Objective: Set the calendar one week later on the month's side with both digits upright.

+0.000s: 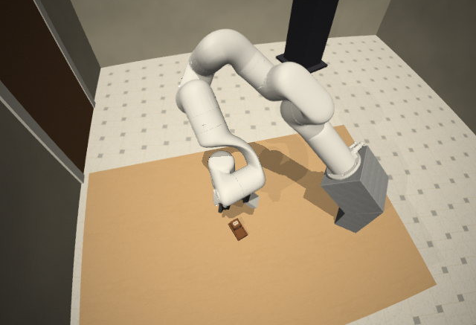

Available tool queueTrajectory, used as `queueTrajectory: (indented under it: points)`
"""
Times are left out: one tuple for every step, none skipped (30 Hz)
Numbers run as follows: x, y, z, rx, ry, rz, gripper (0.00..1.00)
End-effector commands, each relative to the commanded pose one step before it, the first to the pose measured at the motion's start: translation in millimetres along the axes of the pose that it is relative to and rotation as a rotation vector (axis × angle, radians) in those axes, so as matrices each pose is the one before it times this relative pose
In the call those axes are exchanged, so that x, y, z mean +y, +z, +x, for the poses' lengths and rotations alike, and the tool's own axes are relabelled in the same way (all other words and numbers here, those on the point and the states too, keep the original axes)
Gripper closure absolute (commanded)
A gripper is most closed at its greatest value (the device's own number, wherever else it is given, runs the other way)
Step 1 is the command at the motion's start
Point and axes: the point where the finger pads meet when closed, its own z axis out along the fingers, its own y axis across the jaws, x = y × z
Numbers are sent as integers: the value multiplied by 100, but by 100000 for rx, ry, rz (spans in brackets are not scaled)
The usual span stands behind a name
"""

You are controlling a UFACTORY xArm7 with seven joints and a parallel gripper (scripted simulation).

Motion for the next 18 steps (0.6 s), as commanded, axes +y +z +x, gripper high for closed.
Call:
queueTrajectory:
  points:
    - [-396,-34,-412,-1906,16471,-1227,71]
    - [-96,7,-102,7,3528,-11,71]
    - [-77,6,-88,6,2952,-9,71]
    - [-9,1,-11,1,363,-1,71]
    - [-138,10,-166,12,5439,-18,71]
    - [-24,2,-32,2,1007,-3,71]
    - [0,0,0,0,0,0,71]
    - [0,0,0,0,0,0,71]
    - [-142,10,-191,16,6031,-21,71]
    - [-122,9,-184,16,5600,-19,71]
    - [-47,4,-79,7,2337,-8,71]
    - [-48,4,-84,8,2468,-9,71]
    - [-7,1,-12,1,353,-1,71]
    - [-87,7,-163,16,4706,-17,71]
    - [-62,5,-129,14,3652,-13,71]
    - [-9,1,-21,2,598,-2,71]
    - [-59,5,-135,15,3792,-14,71]
    - [-48,4,-121,14,3338,-12,71]
